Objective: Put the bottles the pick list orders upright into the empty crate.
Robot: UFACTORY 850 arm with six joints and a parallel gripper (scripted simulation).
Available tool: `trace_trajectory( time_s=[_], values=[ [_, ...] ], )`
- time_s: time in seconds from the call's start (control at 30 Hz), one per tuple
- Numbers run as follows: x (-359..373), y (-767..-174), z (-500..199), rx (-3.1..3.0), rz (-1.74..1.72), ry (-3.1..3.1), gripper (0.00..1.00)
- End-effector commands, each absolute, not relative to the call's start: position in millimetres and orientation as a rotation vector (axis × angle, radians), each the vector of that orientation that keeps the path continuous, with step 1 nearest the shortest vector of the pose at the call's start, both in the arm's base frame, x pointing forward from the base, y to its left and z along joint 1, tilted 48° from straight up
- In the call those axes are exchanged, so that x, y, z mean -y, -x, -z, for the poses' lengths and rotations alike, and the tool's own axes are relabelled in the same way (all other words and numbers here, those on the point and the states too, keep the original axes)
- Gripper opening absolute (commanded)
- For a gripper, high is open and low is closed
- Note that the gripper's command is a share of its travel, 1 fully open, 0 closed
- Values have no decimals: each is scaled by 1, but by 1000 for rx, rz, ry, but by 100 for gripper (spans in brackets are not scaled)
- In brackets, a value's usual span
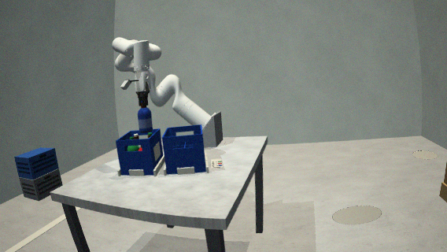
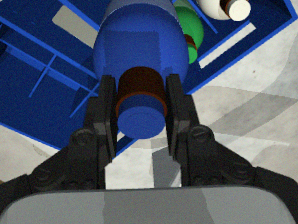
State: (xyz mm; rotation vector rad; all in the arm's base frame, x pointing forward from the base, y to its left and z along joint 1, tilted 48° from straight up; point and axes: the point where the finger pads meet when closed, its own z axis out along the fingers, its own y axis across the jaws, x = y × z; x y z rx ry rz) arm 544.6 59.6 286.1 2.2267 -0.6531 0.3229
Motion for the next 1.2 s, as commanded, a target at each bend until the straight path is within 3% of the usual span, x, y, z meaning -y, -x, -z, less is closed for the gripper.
trace_trajectory(
  time_s=[0.0, 1.17],
  values=[
    [-60, -545, -287, 653, -325, -2228, 0],
    [-87, -501, -256, 653, -325, -2228, 0]
  ],
)
